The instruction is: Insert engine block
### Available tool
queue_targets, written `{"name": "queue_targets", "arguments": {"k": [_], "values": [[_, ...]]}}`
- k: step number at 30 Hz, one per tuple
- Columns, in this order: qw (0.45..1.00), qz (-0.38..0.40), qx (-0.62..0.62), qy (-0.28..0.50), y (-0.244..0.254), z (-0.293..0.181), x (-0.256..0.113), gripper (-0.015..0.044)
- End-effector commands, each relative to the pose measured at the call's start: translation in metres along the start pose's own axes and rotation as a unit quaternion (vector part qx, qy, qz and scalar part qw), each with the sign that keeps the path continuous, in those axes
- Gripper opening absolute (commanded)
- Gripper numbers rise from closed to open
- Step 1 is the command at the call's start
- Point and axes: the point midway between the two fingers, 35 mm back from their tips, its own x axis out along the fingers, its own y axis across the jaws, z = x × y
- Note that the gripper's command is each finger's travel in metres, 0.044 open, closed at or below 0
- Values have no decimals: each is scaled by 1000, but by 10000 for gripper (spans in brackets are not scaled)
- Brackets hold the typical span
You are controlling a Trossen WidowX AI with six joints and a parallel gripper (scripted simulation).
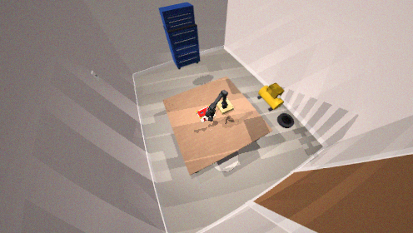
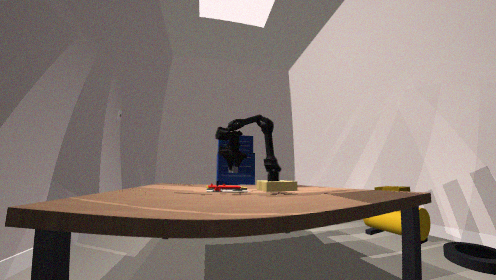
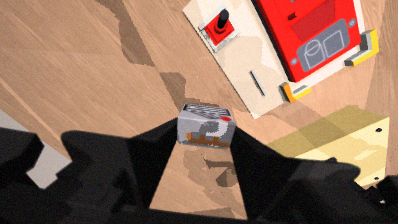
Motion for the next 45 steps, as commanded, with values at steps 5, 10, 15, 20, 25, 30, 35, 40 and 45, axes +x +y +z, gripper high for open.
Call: {"name": "queue_targets", "arguments": {"k": [5, 10, 15, 20, 25, 30, 35, 40, 45], "values": [[1000, -4, -1, -18, 0, -1, 0, 0], [998, -6, -2, -57, 0, -4, 1, 0], [991, -10, -2, -132, 0, -10, 3, 0], [977, -12, -2, -214, 0, -15, 6, 0], [958, -14, -1, -288, -1, -19, 10, 0], [937, -4, -2, -350, 0, -24, 10, 0], [936, -4, -2, -353, 0, -24, 10, 0], [935, -4, -2, -355, 0, -24, 10, 0], [919, -5, -2, -394, 1, -27, 16, 0]]}}
